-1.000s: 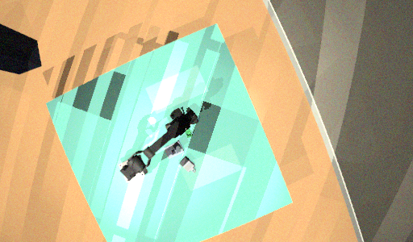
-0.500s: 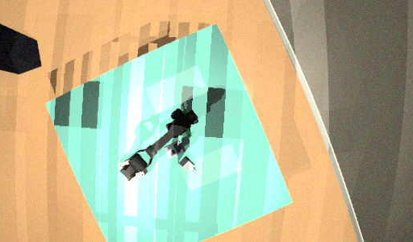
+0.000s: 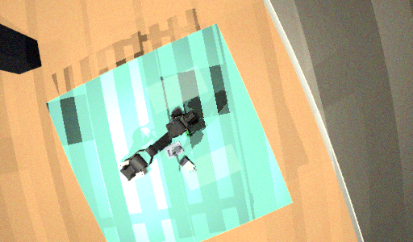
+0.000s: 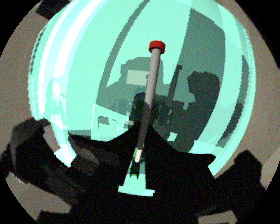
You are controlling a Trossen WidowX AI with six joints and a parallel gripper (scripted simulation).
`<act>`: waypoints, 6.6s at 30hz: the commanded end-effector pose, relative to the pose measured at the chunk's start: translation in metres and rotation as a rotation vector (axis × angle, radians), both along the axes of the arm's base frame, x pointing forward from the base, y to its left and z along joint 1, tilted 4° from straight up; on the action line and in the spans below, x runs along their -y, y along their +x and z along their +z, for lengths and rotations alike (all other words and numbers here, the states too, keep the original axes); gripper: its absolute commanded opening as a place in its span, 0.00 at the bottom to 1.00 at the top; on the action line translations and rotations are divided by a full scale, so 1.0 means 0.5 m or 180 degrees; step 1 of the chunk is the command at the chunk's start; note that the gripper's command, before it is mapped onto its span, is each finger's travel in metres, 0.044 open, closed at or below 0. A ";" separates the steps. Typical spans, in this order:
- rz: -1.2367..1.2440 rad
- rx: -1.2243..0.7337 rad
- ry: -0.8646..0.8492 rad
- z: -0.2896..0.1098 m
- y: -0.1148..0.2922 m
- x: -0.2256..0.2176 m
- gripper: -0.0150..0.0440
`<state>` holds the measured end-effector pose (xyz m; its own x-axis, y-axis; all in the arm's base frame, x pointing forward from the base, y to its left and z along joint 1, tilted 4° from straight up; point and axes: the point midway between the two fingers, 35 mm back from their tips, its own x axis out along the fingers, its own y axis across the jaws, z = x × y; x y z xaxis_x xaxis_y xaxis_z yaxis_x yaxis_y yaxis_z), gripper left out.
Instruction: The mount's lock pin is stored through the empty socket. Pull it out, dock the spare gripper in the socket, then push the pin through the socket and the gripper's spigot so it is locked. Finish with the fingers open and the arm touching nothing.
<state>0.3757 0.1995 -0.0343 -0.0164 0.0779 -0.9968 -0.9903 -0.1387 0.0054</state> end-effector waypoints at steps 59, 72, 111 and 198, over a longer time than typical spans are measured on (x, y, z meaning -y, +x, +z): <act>0.0031 -0.0125 -0.0081 0.087 0.021 0.115 0.25; 0.0035 -0.0144 -0.0083 0.054 0.020 0.117 0.25; 0.0044 -0.0074 -0.0057 -0.001 0.017 0.121 0.25; 0.0065 -0.0305 -0.0134 0.184 -0.006 0.118 1.00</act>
<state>0.3724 0.1401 0.0490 -0.1153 0.0339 -0.9927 -0.9816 -0.1569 0.1087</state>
